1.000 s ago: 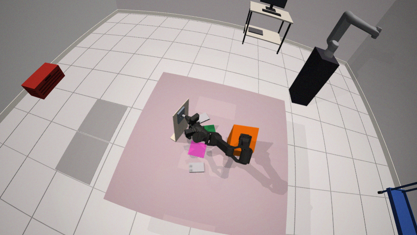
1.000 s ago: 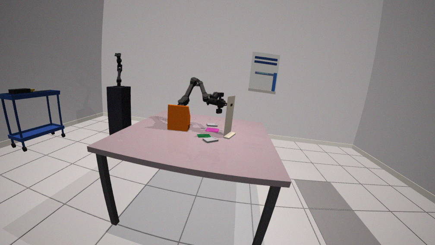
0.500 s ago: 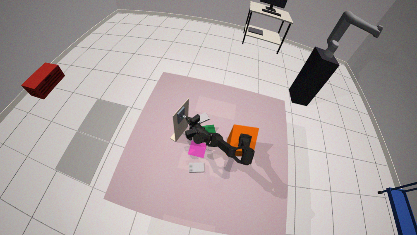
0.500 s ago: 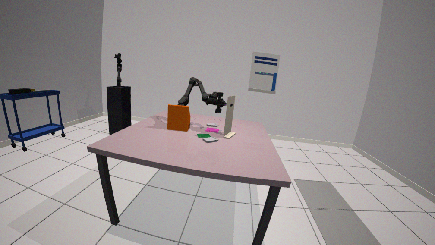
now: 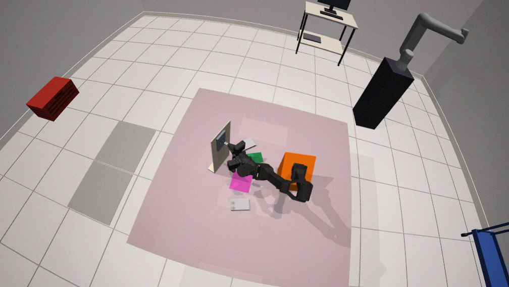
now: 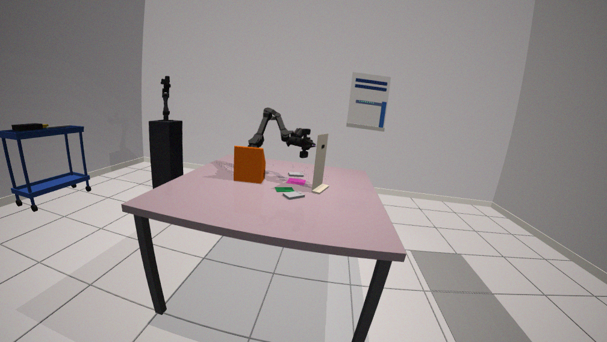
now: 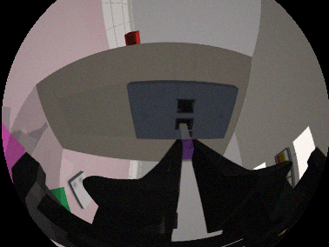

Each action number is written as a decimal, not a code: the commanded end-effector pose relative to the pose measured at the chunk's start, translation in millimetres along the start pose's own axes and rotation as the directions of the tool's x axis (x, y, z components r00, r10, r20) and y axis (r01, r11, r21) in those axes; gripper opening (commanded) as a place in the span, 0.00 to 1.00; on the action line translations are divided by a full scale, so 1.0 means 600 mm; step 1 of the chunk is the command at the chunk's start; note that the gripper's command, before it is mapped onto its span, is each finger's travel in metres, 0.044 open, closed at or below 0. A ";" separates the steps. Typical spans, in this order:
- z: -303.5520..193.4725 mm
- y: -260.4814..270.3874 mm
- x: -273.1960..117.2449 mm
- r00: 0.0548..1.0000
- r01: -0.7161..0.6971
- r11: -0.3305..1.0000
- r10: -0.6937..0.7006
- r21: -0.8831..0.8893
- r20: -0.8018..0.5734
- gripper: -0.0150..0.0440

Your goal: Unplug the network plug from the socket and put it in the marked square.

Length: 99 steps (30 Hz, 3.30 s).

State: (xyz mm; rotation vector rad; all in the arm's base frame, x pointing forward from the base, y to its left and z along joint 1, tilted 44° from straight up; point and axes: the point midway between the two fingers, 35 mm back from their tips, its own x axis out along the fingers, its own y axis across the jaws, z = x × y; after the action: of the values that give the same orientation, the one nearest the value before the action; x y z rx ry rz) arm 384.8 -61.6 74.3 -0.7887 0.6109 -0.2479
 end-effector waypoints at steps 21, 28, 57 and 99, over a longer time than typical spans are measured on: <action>-0.003 0.002 -0.022 1.000 -0.002 1.000 0.002 0.001 -0.007 0.25; -0.003 0.002 -0.028 1.000 -0.002 1.000 0.002 0.002 -0.007 0.25; -0.003 0.003 -0.052 1.000 -0.003 1.000 0.003 0.002 -0.007 0.25; -0.028 -0.076 -0.084 0.998 -0.055 0.998 0.055 -0.035 0.023 0.25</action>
State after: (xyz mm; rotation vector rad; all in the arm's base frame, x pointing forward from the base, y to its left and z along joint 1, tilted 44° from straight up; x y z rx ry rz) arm 333.0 -87.7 126.8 -0.7898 0.6136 -0.2382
